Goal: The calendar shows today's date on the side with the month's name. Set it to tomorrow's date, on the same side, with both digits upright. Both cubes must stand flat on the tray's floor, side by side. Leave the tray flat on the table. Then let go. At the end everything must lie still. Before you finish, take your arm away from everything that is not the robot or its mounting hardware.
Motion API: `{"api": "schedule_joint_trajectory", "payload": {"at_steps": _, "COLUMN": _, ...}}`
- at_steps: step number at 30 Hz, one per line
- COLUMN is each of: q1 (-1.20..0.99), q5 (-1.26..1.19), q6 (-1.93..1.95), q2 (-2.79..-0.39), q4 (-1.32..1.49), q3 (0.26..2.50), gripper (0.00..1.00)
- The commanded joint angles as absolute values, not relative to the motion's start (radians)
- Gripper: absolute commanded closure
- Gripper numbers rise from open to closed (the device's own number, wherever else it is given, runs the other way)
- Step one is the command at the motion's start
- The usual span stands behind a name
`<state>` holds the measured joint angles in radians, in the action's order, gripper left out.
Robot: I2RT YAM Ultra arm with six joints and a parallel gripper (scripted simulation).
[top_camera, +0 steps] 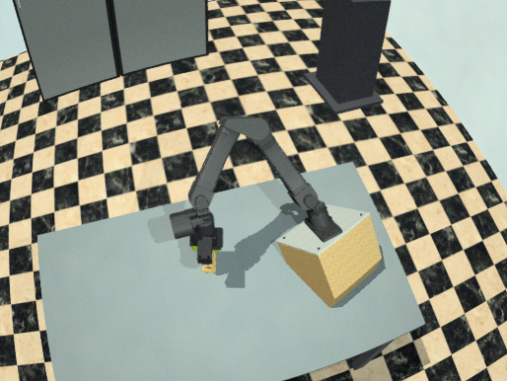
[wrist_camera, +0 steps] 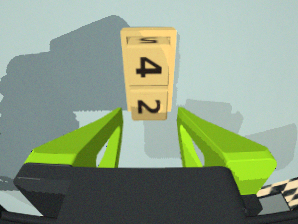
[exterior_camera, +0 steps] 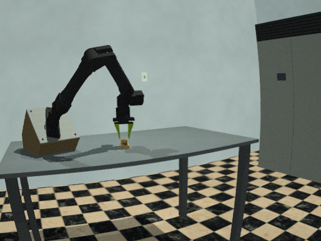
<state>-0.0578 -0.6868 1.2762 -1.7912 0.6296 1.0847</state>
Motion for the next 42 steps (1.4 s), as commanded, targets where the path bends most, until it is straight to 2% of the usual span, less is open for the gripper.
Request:
{"api": "schedule_joint_trajectory", "payload": {"at_steps": 1, "q1": -0.07, "q5": -0.674, "q6": 1.285, "q2": -1.783, "q4": 0.623, "q3": 1.074, "gripper": 0.55}}
{"api": "schedule_joint_trajectory", "payload": {"at_steps": 42, "q1": -0.078, "q5": -0.675, "q6": 1.268, "q2": -1.783, "q4": 0.623, "q3": 1.073, "gripper": 0.55}}
